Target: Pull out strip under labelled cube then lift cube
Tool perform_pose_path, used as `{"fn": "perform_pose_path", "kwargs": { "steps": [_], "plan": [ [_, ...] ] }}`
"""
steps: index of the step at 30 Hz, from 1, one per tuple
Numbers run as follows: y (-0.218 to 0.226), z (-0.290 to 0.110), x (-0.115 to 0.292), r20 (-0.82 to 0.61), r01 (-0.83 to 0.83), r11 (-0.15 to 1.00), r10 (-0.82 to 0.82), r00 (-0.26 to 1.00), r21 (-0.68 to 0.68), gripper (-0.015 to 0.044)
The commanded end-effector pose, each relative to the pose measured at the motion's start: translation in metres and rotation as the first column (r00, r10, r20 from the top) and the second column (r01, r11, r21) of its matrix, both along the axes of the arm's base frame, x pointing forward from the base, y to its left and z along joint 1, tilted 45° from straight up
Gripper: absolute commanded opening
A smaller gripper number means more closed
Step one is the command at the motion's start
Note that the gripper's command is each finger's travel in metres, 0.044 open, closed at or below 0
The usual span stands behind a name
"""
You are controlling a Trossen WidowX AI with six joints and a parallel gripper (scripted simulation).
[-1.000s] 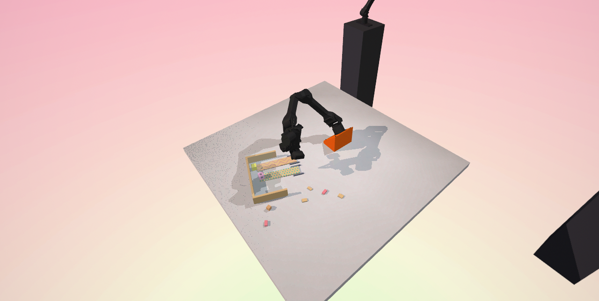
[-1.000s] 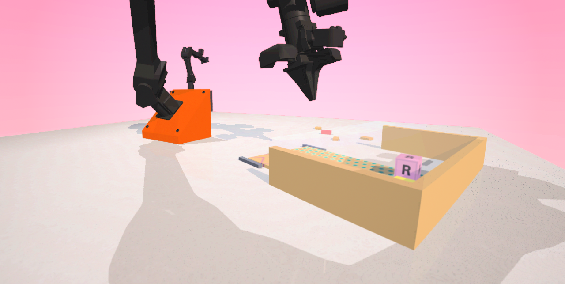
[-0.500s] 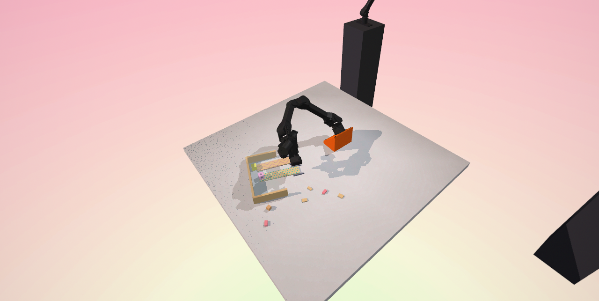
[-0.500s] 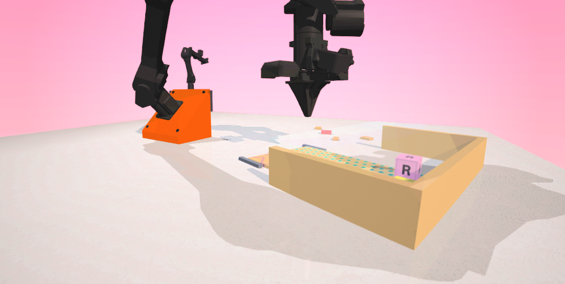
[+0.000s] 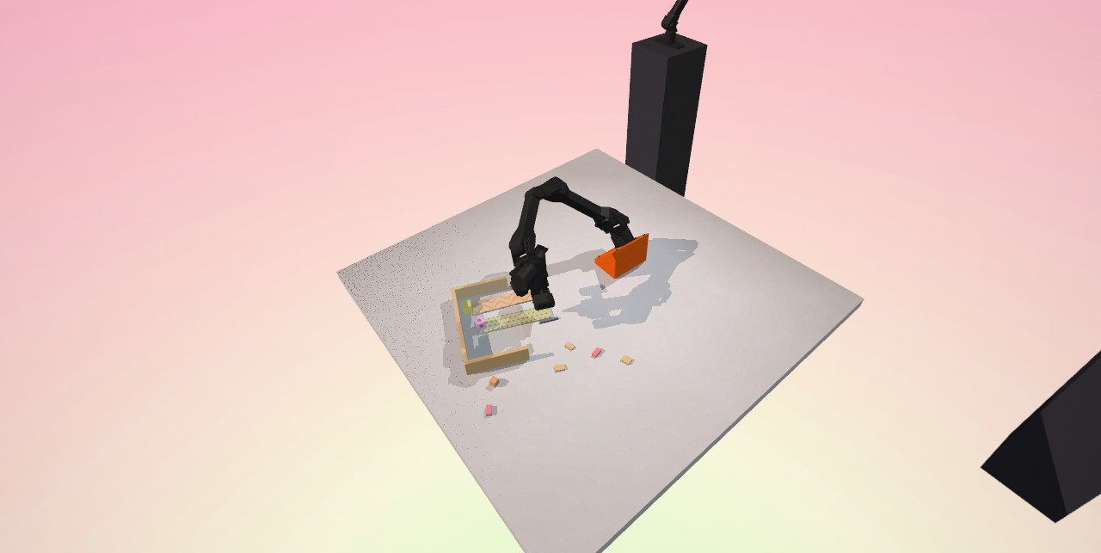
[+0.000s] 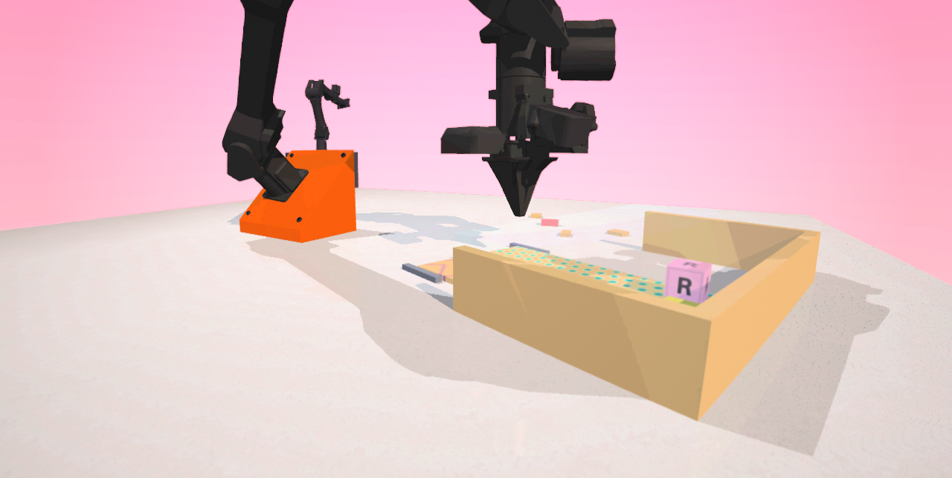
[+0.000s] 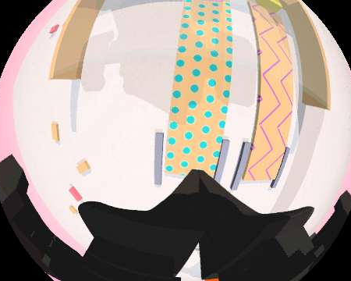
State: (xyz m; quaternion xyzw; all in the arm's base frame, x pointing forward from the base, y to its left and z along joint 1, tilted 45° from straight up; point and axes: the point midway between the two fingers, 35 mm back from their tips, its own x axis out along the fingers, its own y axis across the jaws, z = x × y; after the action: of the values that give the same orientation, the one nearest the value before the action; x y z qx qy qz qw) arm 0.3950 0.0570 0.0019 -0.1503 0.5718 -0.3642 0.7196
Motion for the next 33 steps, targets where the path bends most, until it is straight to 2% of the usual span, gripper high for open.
{"fn": "perform_pose_path", "kwargs": {
  "steps": [1,33],
  "plan": [
    [-0.006,-0.007,0.0,-0.008,-0.003,1.0,0.003,1.0,-0.006,0.0],
    [-0.031,-0.033,0.001,-0.008,-0.002,1.0,0.002,1.0,-0.009,0.0]
  ]
}}
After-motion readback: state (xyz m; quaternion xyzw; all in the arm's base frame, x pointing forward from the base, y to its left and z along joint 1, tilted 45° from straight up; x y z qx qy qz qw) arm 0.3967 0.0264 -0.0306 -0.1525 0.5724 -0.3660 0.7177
